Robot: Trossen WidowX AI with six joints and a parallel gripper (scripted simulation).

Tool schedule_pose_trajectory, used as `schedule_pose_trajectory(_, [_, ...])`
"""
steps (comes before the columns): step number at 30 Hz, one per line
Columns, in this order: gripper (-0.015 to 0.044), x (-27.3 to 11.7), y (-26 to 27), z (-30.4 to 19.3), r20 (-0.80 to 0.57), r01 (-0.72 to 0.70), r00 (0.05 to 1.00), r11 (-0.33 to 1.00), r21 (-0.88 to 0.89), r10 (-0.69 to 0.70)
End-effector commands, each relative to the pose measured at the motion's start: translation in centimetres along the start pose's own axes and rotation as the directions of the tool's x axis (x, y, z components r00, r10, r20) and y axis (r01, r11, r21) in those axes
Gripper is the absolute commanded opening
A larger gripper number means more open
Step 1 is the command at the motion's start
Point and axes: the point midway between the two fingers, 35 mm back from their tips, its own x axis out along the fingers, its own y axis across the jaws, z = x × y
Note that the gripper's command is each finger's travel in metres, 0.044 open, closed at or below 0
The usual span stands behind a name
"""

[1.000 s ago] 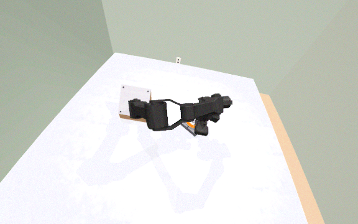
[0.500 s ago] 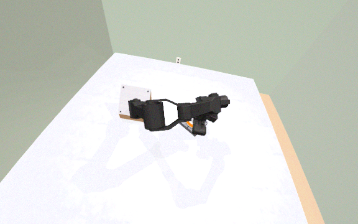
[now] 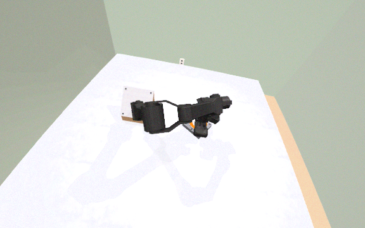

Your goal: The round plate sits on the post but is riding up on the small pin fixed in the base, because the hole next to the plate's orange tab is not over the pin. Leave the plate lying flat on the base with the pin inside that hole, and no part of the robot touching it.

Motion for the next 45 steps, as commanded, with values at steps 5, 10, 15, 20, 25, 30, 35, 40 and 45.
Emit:
schedule_pose_trajectory(5, [0.0000,0.3,0.2,-0.9,-0.014,-0.002,1.000,1.000,-0.006,0.002])
schedule_pose_trajectory(10, [0.0000,0.3,0.3,-1.2,-0.014,-0.002,1.000,1.000,-0.006,0.002])
schedule_pose_trajectory(15, [0.0000,0.3,0.4,-1.4,-0.015,-0.002,1.000,1.000,-0.006,0.002])
schedule_pose_trajectory(20, [0.0000,-1.7,0.4,-1.2,-0.015,-0.004,1.000,1.000,-0.006,0.004])
schedule_pose_trajectory(25, [0.0000,-4.0,0.4,-1.3,-0.015,-0.004,1.000,1.000,-0.006,0.004])
schedule_pose_trajectory(30, [0.0000,-3.2,0.4,-1.3,-0.009,0.000,1.000,1.000,-0.013,0.000])
schedule_pose_trajectory(35, [0.0000,-3.2,0.4,-1.3,-0.009,0.000,1.000,1.000,-0.013,0.000])
schedule_pose_trajectory(40, [0.0000,-3.2,0.4,-1.3,-0.009,0.000,1.000,1.000,-0.013,0.000])
schedule_pose_trajectory(45, [0.0000,-3.2,0.4,-1.3,-0.009,0.000,1.000,1.000,-0.013,0.000])
